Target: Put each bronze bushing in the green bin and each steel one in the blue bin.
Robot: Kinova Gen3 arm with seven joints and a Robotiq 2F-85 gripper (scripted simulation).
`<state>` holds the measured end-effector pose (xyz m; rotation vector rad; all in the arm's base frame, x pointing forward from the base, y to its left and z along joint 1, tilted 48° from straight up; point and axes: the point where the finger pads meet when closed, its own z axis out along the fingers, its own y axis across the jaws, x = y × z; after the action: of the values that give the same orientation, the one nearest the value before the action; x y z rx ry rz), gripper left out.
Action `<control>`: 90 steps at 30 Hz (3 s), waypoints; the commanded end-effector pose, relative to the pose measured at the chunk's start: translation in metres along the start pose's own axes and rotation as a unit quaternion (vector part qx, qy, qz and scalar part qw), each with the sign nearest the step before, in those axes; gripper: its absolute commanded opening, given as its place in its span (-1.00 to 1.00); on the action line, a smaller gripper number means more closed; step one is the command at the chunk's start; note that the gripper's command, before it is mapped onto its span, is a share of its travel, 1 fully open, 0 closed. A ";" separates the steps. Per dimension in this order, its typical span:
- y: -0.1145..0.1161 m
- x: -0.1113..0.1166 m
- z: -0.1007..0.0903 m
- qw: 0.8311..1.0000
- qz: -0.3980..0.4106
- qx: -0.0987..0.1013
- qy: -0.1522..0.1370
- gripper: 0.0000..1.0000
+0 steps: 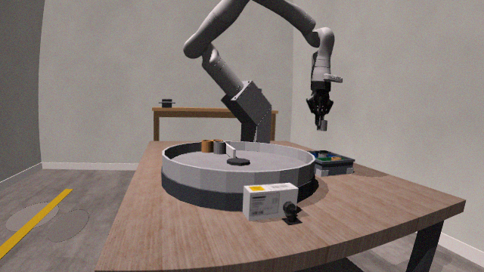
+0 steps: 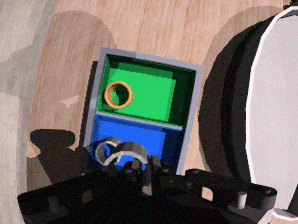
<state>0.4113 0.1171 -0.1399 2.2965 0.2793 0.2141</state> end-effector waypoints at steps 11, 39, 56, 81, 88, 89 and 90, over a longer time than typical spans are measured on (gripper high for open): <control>0.000 0.001 0.010 1.000 0.000 0.001 0.001 -1.00; -0.001 0.001 0.081 1.000 0.000 0.001 0.001 -1.00; -0.001 0.001 0.092 1.000 0.000 0.001 0.001 -1.00; -0.001 0.001 0.105 1.000 0.000 0.000 0.001 -1.00; -0.001 0.001 0.105 1.000 0.000 0.000 0.001 -1.00; -0.001 0.001 0.105 1.000 0.000 0.000 0.001 -1.00; -0.001 0.001 0.106 1.000 0.000 0.001 0.001 -1.00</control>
<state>0.4370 0.0426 -0.2110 2.2966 0.2799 0.2145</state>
